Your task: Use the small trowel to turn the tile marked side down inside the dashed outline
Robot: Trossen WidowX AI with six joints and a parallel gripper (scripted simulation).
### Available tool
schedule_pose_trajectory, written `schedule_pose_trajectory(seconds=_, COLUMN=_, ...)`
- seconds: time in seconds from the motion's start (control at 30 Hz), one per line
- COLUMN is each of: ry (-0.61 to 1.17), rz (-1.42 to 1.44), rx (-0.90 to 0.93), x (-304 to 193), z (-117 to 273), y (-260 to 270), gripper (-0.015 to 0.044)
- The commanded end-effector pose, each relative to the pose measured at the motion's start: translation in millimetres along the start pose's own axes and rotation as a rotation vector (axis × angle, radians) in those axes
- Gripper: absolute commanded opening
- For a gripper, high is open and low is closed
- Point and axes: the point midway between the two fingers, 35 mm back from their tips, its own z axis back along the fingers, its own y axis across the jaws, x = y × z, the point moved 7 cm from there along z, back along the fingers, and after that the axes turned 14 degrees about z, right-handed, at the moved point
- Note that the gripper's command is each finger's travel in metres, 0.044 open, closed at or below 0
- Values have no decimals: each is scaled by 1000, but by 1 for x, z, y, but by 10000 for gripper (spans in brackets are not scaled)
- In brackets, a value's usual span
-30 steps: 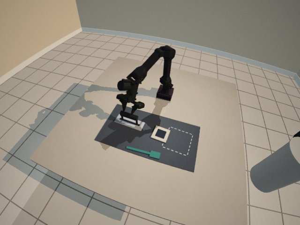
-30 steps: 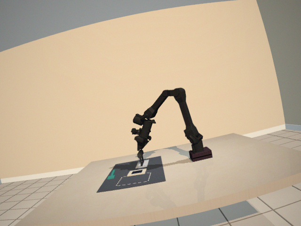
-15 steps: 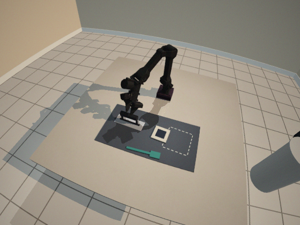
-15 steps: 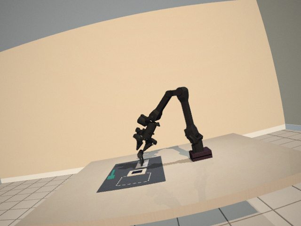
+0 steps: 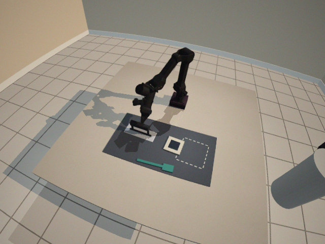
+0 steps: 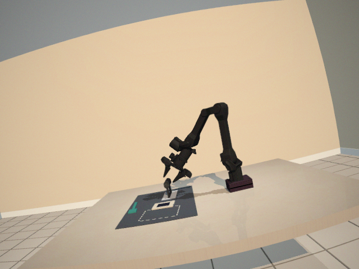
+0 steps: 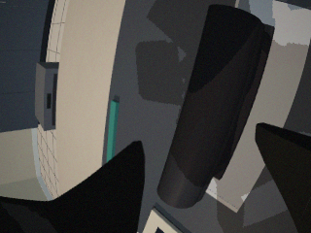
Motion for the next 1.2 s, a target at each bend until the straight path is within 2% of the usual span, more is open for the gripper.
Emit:
schedule_pose_trajectory(seconds=0.0, ry=-9, rz=-120, rx=29, x=-7, z=2, y=-4, gripper=300)
schedule_pose_trajectory(seconds=0.3, ry=-27, rz=-383, rx=98, x=-20, z=6, y=-10, gripper=300)
schedule_pose_trajectory(seconds=1.17, ry=-23, rz=-387, rx=97, x=-17, z=-24, y=-7, gripper=300)
